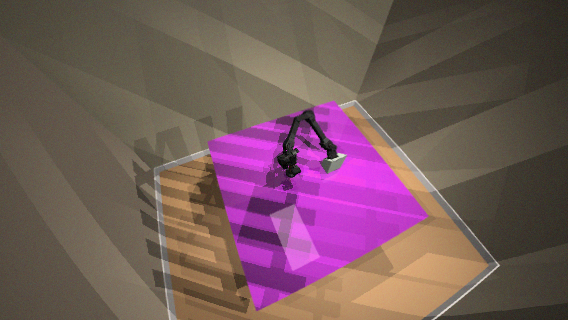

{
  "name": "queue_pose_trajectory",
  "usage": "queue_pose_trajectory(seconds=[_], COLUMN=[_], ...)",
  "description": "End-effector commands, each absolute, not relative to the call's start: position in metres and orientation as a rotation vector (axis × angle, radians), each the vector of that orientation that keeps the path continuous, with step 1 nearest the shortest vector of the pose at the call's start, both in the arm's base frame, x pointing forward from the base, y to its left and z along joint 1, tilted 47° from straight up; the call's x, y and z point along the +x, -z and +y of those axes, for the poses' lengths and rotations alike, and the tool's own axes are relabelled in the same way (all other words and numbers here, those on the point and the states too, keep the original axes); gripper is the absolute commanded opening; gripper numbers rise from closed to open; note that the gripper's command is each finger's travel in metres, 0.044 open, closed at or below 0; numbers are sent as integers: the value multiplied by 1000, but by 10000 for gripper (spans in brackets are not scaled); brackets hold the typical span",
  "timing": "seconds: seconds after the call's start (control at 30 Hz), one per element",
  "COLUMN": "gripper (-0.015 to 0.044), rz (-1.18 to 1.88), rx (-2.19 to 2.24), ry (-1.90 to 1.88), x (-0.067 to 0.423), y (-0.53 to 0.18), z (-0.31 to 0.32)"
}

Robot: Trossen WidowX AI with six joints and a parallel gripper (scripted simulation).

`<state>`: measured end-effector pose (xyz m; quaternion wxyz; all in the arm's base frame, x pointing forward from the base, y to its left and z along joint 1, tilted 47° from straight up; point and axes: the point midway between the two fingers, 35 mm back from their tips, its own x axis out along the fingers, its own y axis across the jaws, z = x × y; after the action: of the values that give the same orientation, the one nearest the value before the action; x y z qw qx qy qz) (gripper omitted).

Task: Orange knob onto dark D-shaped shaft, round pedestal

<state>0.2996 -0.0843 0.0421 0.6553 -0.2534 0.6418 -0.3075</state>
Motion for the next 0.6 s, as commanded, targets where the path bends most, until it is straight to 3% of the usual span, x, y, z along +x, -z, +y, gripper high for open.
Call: queue_pose_trajectory(seconds=[0.0,0.57], gripper=[0,0], rz=[1481,1529], rx=[-628,-724], ry=[647,558], x=[300,300], y=[-43,-40], z=[-83,-86])
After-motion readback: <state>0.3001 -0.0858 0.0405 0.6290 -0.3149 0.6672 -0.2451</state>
